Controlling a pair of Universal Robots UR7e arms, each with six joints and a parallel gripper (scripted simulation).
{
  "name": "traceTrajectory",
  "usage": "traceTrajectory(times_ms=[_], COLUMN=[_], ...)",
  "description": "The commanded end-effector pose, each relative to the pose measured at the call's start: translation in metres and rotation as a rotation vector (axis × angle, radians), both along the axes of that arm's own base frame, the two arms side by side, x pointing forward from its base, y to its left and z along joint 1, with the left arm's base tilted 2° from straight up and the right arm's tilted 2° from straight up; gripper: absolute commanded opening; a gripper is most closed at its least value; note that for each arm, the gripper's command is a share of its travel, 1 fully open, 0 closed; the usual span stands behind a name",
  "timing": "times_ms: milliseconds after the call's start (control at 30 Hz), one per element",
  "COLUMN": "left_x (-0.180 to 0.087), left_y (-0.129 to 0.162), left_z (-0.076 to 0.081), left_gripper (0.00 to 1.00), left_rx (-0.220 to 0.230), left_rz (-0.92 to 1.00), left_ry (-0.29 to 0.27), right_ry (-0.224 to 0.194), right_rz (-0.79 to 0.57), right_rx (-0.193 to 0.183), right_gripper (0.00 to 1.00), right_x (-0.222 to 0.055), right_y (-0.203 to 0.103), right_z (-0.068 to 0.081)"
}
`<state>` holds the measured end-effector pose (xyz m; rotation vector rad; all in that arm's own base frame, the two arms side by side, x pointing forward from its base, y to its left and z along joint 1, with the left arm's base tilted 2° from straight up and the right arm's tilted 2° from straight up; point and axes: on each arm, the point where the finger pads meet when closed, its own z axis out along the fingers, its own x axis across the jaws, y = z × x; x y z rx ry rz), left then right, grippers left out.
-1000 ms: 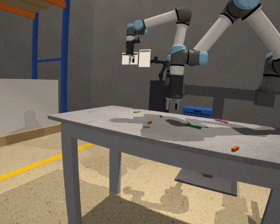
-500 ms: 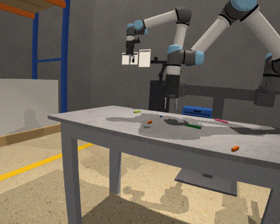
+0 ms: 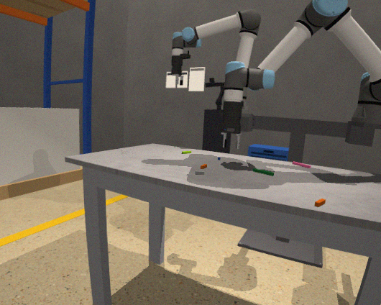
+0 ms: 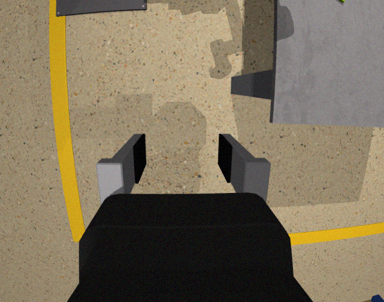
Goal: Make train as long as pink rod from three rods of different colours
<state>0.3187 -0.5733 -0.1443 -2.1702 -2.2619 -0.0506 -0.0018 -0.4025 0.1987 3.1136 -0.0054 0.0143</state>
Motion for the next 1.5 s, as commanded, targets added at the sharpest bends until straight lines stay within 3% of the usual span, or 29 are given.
traceTrajectory(times_ms=[0,1467], left_x=[-0.0002,-0.0011], left_y=[-0.0017,-0.0027], left_z=[0.0011,0.0011], left_gripper=[1.00,1.00], left_rx=[-0.002,-0.002], left_rz=[-0.032,-0.077], left_ry=[0.000,0.001], right_ry=[-0.001,-0.001], right_rz=[0.000,0.000], right_rx=[-0.002,-0.002], right_gripper=[1.00,1.00], right_x=[0.0002,0.0002], right_y=[-0.0006,-0.0006], right_z=[0.0005,0.0005])
